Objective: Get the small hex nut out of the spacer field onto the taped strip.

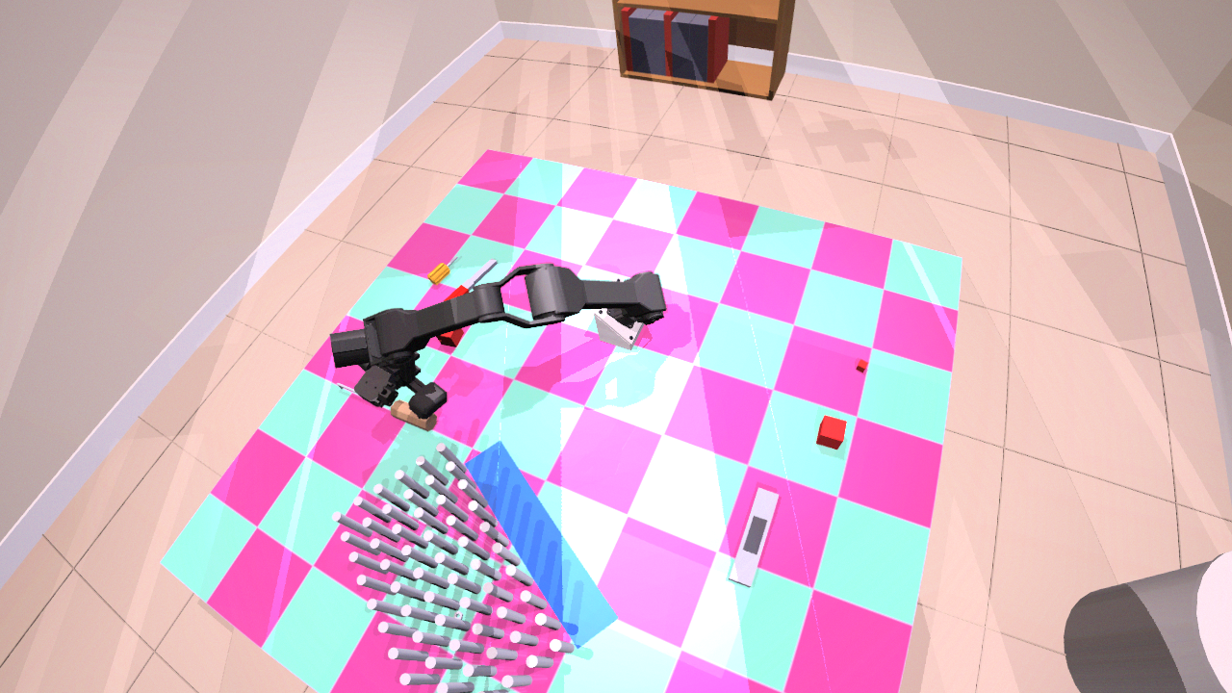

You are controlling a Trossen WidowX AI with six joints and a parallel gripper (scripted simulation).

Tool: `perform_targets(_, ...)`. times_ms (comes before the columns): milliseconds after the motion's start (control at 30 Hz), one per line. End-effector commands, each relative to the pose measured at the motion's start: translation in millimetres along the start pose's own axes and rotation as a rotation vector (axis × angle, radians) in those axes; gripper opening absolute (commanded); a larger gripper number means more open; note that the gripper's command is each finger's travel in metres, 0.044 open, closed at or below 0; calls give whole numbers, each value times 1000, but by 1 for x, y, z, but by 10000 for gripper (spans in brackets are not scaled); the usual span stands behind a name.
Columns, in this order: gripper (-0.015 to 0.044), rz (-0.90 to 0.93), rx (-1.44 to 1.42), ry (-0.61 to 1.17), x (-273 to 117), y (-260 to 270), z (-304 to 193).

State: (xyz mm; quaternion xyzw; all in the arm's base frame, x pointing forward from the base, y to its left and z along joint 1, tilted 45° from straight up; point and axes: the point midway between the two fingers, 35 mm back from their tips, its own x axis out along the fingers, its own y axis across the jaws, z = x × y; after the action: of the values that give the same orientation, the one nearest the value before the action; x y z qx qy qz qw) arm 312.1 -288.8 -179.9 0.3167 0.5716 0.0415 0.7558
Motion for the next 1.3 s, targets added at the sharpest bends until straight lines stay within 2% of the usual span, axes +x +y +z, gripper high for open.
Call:
perform_targets(0, 440, -146, -933, 176, -7, 3, 9)
perform_targets(467, 440, -121, -1810, 451, -10, 7, 14)
perform_targets(1033, 440, -119, -1825, 456, -10, 8, 14)
perform_targets(1233, 282, -119, -1825, 456, -10, 8, 14)
perform_targets(1267, 280, -119, -1825, 456, -10, 8, 14)
